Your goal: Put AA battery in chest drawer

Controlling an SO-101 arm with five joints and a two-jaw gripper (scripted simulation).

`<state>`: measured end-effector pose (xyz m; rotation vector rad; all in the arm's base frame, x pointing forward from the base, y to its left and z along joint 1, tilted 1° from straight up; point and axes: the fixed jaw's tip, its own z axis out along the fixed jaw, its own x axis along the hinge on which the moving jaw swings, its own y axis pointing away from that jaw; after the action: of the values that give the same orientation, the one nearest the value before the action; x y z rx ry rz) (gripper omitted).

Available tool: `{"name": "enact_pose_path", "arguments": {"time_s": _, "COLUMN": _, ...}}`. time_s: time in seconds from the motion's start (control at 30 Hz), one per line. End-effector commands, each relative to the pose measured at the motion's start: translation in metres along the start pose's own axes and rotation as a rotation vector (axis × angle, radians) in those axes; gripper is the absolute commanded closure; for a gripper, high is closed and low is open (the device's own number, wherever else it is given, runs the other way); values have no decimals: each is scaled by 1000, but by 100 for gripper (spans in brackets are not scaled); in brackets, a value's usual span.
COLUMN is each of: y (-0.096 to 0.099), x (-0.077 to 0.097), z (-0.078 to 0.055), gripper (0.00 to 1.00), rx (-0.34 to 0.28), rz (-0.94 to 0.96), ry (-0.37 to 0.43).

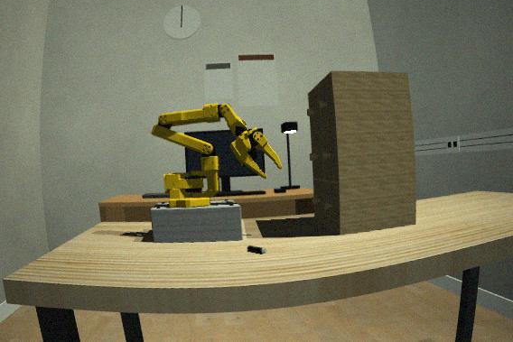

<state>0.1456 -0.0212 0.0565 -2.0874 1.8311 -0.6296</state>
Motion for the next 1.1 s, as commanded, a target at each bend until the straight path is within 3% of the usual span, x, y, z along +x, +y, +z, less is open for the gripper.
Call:
{"name": "enact_pose_path", "arguments": {"time_s": 0.0, "y": 5, "x": 0, "z": 1, "gripper": 79, "rx": -18, "rz": 116, "ry": 3}}
{"name": "enact_pose_path", "arguments": {"time_s": 1.07, "y": 4, "x": -1, "z": 1, "gripper": 79, "rx": -15, "rz": 820, "ry": 21}}
